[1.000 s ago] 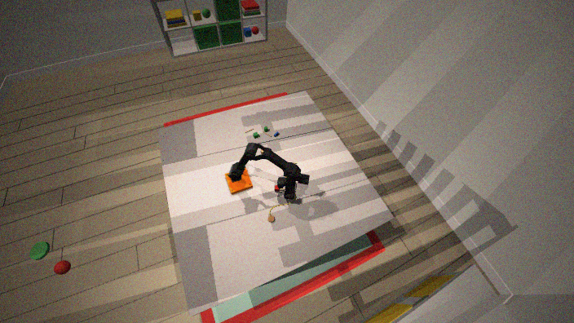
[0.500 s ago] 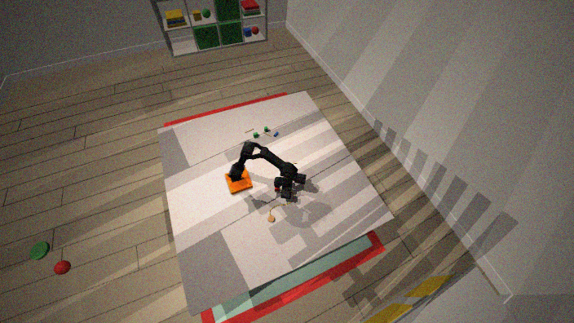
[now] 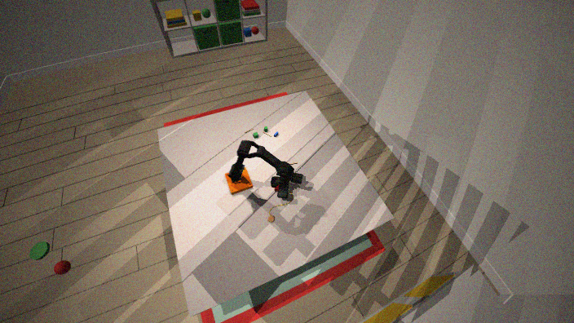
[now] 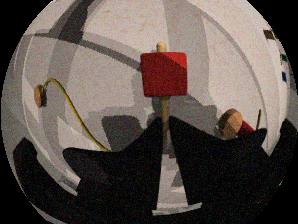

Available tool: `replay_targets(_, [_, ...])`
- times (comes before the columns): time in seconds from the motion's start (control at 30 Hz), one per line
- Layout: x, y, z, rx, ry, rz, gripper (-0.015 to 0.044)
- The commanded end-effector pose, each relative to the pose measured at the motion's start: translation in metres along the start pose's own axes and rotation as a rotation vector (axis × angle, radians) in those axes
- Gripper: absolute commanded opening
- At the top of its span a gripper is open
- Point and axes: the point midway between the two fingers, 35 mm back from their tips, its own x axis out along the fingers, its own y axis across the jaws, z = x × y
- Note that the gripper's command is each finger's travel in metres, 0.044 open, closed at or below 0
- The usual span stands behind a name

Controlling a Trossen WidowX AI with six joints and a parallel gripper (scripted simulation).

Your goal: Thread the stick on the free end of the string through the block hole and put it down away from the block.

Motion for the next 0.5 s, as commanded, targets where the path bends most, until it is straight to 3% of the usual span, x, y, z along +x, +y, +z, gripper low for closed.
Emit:
replay_targets(0.0, [0.001, 0.000, 0.007, -0.002, -0.004, -0.002, 0.0000])
replay_targets(0.33, [0.001, 0.000, 0.019, -0.002, -0.005, -0.002, 0.0000])
replay_targets(0.47, [0.000, 0.000, 0.015, 0.000, -0.002, 0.000, 0.0105])
